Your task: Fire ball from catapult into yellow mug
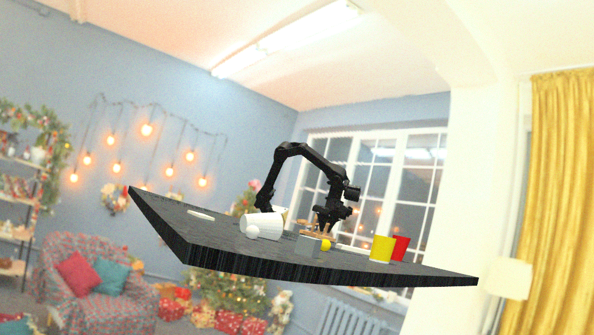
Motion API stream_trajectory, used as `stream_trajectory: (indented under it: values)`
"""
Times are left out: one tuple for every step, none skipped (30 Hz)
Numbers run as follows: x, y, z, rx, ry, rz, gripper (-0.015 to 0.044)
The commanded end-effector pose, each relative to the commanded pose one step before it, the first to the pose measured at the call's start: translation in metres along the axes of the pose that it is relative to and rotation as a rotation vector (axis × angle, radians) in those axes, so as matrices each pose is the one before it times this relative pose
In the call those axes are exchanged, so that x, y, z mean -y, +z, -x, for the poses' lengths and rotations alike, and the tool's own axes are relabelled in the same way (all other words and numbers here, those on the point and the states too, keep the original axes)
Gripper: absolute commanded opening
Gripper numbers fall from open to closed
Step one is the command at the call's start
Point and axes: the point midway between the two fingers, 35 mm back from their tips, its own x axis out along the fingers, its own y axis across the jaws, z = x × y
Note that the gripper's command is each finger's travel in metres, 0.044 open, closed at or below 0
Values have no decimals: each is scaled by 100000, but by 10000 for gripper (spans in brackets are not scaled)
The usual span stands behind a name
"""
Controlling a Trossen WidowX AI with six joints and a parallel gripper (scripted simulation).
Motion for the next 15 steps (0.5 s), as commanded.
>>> stream_trajectory:
  values:
    - [17, 168, 1988, 1615, 1103, -965, 0]
    - [37, 17, -143, -13, -239, 293, 0]
    - [0, 2, -27, 1, 0, 2, 0]
    - [-1, 7, -81, 3, -1, 5, 0]
    - [-1, 8, -108, 3, -2, 7, 0]
    - [-2, 12, -158, 5, -4, 10, 0]
    - [-1, 11, -165, 5, -5, 10, 0]
    - [-1, 10, -166, 4, -5, 10, 0]
    - [-1, 9, -166, 4, -6, 10, 0]
    - [-1, 9, -166, 4, -7, 10, 0]
    - [0, 8, -165, 3, -7, 10, 0]
    - [0, 7, -165, 3, -8, 10, 0]
    - [0, 6, -165, 3, -9, 10, 0]
    - [1, 5, -165, 2, -9, 10, 0]
    - [1, 4, -165, 2, -10, 10, 0]
